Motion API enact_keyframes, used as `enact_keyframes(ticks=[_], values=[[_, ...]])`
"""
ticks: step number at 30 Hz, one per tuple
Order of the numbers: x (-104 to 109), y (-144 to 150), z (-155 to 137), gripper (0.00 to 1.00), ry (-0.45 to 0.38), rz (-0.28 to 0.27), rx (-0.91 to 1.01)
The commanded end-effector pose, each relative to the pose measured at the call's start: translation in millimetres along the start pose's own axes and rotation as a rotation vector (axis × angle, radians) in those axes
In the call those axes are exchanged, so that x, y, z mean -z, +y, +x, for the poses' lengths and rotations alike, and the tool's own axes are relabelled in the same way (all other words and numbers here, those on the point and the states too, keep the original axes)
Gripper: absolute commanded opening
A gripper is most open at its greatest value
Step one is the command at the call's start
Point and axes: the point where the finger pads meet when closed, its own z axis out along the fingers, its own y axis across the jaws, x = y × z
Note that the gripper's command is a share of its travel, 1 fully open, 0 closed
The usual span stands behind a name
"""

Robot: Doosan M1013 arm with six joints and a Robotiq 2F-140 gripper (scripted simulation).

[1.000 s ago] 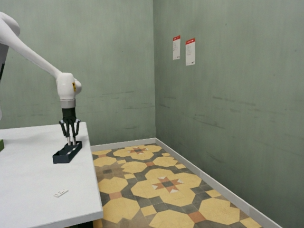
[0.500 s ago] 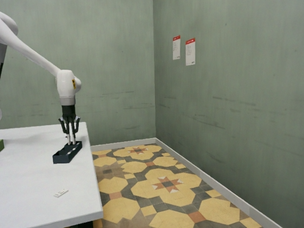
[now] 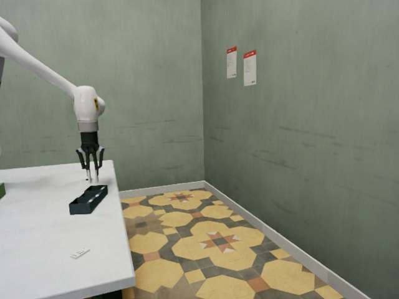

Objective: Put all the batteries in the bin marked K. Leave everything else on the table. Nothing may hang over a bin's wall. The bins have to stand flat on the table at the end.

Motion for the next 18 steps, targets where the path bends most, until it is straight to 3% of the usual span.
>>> enact_keyframes(ticks=[1, 6, 8, 18], values=[[1.1, 7.1, -24.8, 0.26, -0.003, 0.002, 0.156], [1.7, 19.5, -64.6, 0.26, -0.003, 0.002, 0.225], [1.7, 19.5, -64.6, 0.26, -0.003, 0.002, 0.225], [3.1, 44.3, -144.2, 0.26, -0.003, 0.002, 0.225]])
